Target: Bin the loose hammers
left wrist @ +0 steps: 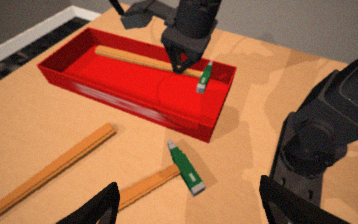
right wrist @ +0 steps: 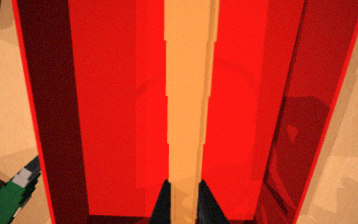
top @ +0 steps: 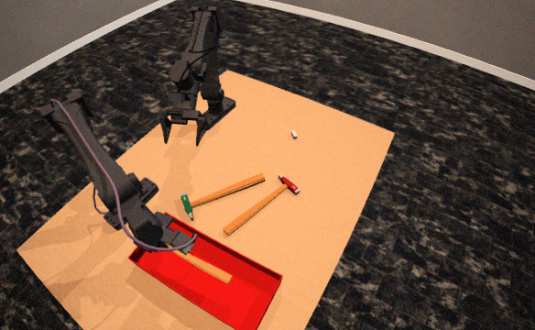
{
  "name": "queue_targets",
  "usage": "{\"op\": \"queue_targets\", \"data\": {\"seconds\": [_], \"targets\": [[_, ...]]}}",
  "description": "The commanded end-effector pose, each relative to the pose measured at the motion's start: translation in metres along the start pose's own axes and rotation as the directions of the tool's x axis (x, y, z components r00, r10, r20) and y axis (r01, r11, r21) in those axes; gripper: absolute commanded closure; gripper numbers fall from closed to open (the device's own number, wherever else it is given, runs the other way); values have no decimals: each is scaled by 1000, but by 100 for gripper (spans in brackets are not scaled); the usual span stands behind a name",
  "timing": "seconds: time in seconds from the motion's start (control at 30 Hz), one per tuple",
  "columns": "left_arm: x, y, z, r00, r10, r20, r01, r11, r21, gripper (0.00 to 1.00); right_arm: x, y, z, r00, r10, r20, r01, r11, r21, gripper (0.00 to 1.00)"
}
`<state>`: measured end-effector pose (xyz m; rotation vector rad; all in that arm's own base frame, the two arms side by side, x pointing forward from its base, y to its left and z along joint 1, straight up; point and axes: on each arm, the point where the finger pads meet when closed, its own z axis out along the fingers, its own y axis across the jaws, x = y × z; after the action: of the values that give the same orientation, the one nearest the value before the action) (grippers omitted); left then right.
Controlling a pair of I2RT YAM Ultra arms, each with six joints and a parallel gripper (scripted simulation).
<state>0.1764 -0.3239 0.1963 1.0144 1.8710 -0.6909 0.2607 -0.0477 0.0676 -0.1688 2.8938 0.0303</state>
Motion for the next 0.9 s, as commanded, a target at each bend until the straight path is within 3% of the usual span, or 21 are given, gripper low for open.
{"op": "queue_targets", "data": {"seconds": [0.0, 0.43, 0.87], "targets": [[-7, 0, 0, 1000, 1, 21, -1, 1000, 1, 0, -4, 0, -3, 999, 38, 34, -39, 999, 35, 93], [-7, 0, 0, 1000, 1, 21, -1, 1000, 1, 0, -12, -1, 2, 998, 24, 59, -26, 999, 30, 93], [-7, 0, 0, 1000, 1, 21, -1, 1000, 1, 0, 0, -1, 42, 998, 26, 49, -27, 999, 26, 93]]}}
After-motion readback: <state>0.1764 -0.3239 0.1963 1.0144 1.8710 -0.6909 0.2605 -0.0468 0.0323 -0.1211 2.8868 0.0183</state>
